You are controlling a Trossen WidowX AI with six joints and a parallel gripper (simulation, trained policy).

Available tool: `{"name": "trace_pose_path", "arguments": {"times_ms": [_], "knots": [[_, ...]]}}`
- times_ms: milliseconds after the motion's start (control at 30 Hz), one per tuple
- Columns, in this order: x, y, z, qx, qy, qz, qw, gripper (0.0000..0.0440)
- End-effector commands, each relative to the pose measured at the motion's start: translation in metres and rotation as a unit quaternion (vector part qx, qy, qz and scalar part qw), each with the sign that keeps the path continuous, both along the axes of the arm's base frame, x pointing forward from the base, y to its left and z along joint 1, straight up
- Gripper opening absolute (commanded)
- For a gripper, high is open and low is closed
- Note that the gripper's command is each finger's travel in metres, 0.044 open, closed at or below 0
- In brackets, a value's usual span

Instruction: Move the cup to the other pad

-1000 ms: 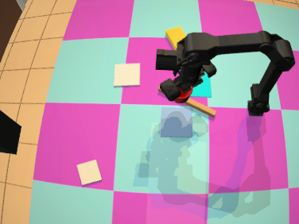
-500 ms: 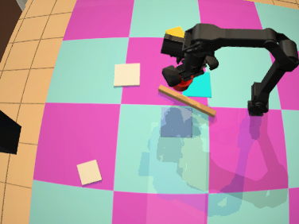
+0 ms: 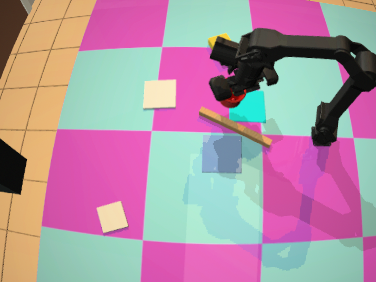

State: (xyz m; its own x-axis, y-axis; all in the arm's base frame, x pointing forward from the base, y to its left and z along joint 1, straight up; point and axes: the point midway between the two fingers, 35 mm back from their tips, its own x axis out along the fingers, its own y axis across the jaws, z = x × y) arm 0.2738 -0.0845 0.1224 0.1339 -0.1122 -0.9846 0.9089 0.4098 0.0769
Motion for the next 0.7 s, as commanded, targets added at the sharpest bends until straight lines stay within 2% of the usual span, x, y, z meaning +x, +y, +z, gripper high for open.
{"name": "trace_pose_path", "arguments": {"times_ms": [0,667], "knots": [[-0.004,-0.005,-0.006,-0.004,-0.001,-0.005,1.0,0.0],[-0.038,-0.013,-0.055,-0.003,0.01,-0.04,0.999,0.0017]]}}
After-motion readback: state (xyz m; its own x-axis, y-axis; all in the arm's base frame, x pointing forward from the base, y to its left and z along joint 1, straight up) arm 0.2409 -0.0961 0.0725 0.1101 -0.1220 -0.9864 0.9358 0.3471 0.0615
